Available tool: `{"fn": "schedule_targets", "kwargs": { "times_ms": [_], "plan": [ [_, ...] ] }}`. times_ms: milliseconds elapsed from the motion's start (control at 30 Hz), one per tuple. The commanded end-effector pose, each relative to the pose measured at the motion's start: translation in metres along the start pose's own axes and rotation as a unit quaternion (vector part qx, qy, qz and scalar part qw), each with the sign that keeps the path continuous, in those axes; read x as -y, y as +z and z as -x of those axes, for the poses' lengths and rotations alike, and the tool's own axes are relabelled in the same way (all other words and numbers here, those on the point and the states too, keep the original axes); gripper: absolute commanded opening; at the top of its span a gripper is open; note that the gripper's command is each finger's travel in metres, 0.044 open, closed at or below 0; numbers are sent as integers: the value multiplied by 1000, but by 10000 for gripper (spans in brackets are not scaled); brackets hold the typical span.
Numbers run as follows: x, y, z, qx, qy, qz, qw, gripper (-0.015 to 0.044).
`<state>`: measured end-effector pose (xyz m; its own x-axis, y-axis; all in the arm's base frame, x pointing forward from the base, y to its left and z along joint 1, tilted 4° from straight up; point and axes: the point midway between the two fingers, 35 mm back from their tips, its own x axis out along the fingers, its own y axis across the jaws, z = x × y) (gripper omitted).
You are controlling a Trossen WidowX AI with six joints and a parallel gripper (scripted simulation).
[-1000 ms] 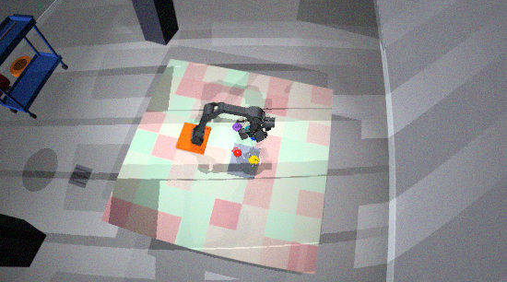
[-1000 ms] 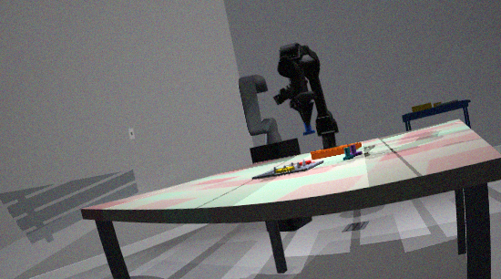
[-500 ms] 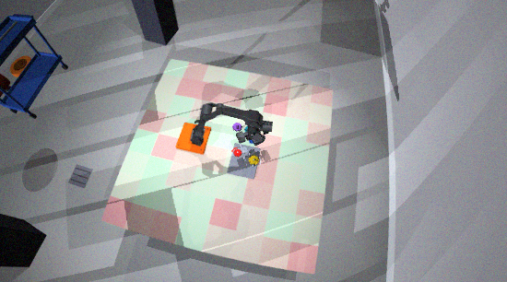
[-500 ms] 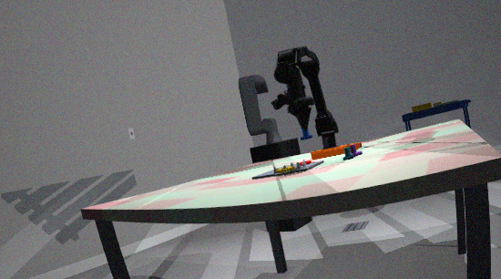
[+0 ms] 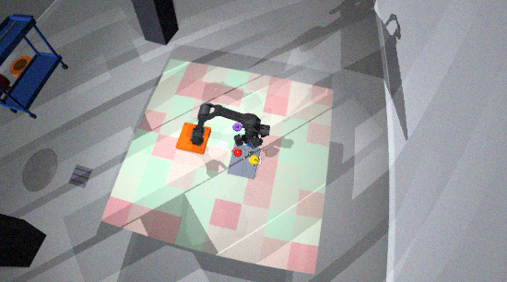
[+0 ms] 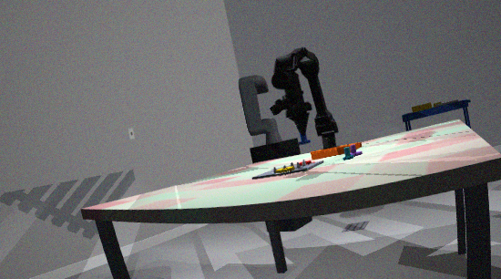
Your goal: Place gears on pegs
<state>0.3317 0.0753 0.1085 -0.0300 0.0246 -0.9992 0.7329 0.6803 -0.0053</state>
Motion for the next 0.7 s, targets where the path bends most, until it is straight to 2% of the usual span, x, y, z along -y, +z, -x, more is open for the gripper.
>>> {"fn": "schedule_targets", "kwargs": {
  "times_ms": [0,667],
  "plan": [
    [6,1,-3,3,0,1,1000,0],
    [31,7,-23,2,-1,-1,1000,0]
  ]
}}
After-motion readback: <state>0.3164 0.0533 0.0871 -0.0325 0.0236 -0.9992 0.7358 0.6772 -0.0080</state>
